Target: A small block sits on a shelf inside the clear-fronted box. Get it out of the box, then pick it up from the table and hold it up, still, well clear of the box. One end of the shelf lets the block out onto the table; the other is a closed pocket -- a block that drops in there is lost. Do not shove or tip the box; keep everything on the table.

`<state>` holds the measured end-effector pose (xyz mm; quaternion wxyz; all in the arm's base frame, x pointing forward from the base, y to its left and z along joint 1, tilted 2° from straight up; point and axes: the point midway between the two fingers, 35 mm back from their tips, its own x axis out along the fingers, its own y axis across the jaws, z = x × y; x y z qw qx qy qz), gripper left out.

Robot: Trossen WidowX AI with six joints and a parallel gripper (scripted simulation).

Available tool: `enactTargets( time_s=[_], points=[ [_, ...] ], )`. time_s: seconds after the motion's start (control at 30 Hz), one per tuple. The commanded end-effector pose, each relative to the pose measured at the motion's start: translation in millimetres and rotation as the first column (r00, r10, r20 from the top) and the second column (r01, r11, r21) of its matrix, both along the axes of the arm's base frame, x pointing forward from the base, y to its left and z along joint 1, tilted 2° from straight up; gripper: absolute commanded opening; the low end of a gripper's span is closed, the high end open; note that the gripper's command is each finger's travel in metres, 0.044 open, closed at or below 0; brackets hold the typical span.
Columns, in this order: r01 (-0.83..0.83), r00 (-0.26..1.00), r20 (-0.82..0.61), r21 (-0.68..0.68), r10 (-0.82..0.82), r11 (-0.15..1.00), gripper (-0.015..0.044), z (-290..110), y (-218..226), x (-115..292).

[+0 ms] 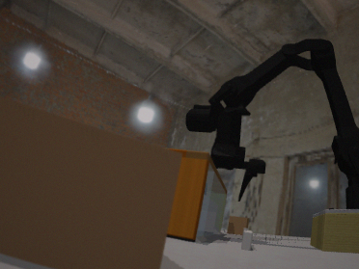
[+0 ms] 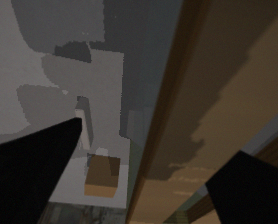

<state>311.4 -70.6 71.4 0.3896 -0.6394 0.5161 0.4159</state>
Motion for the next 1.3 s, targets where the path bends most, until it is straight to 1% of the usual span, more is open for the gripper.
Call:
enactTargets(
  time_s=[0.0,1.27],
  points=[
    [-0.003,1.0,0.002,0.002,0.003,1.0,0.04,0,-4,2],
    [-0.003,1.0,0.003,-0.002,0.003,1.0,0.04,1,-42,8]
  ],
)
